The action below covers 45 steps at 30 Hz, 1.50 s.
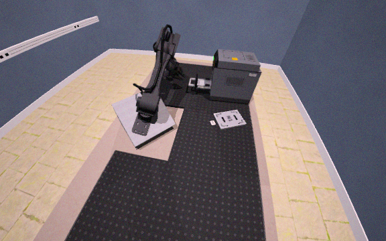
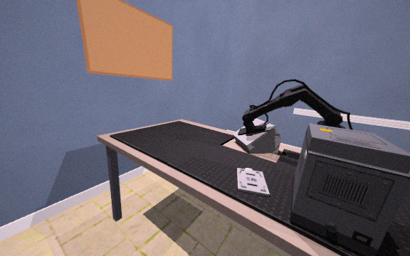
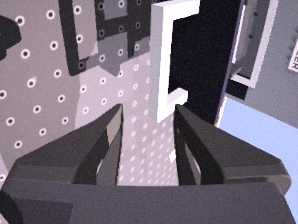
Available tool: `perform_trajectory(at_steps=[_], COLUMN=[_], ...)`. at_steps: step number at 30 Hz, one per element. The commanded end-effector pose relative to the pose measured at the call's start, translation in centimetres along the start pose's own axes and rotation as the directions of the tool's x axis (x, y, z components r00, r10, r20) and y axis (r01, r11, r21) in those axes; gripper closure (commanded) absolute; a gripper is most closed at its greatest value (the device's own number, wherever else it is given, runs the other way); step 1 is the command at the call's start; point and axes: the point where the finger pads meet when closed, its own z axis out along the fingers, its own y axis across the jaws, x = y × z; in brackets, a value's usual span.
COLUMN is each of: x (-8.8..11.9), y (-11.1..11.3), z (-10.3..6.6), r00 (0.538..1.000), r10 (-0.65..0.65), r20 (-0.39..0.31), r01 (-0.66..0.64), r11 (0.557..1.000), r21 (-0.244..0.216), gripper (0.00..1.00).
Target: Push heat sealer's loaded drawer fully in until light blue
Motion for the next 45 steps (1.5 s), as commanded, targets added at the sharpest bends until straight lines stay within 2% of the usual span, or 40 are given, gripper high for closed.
perform_trajectory(at_steps=[1, 11, 24, 27, 28, 33, 42, 44, 45], x=[-0.4, -0.5, -0.4, -0.4, -0.6, -0.4, -0.4, -0.4, -0.6], y=[-1.7, -1.7, -1.7, -1.7, -1.7, -1.7, -1.8, -1.8, -1.7], z=[-0.3, -0.1, 1.1, 1.1, 0.6, 1.5, 2.2, 2.2, 1.6], r00=[0.999, 0.999, 0.999, 0.999, 0.998, 0.999, 0.999, 0.999, 0.998], r10=[0.037, 0.035, 0.037, 0.037, 0.034, 0.037, 0.038, 0.038, 0.034], r20=[0.031, 0.038, 0.03, 0.031, 0.044, 0.03, 0.029, 0.029, 0.043], r01=[-0.038, -0.036, -0.038, -0.038, -0.035, -0.038, -0.038, -0.038, -0.035], r11=[0.999, 0.999, 0.999, 0.999, 0.999, 0.999, 0.999, 0.999, 0.999], r21=[0.014, 0.018, 0.015, 0.016, 0.022, 0.016, 0.016, 0.016, 0.022], gripper=[0.7, 0.7, 0.7, 0.7, 0.7, 0.7, 0.7, 0.7, 0.7])
